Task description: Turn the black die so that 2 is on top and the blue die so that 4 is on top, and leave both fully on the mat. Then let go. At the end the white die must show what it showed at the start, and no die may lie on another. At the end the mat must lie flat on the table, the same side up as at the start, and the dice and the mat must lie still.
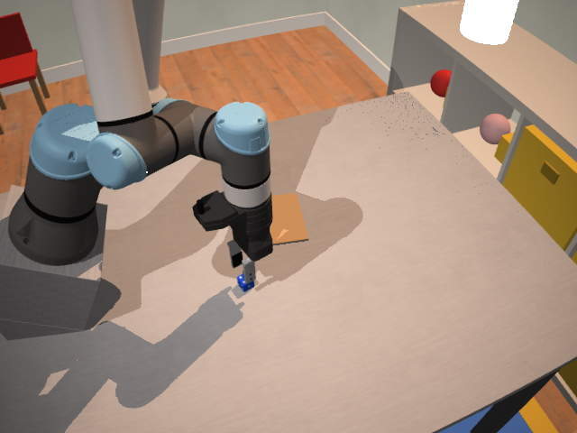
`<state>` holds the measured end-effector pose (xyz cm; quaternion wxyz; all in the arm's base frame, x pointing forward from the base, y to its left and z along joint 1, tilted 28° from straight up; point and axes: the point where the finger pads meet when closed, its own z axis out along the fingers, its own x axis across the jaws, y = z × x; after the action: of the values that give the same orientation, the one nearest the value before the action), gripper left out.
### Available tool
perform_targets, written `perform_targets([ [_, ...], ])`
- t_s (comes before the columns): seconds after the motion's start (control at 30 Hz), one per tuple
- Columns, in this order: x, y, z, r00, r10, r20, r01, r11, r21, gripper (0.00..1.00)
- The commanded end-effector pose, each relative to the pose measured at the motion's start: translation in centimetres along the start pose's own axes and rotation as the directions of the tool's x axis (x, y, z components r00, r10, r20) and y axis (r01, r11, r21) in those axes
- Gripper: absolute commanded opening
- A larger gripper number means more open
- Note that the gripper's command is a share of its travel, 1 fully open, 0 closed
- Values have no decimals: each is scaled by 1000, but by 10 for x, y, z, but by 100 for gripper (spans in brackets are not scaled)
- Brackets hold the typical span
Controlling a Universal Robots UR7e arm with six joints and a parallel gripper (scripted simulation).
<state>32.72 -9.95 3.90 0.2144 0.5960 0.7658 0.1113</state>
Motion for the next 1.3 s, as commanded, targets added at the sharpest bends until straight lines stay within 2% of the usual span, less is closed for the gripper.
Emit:
perform_targets([
  [0.0,0,0,4,1000,0,1,0,1000,-1,79],
  [0.37,0,0,11,1000,0,1,0,1000,-1,79],
  [1.27,0,0,11,1000,0,1,0,1000,-1,79],
])
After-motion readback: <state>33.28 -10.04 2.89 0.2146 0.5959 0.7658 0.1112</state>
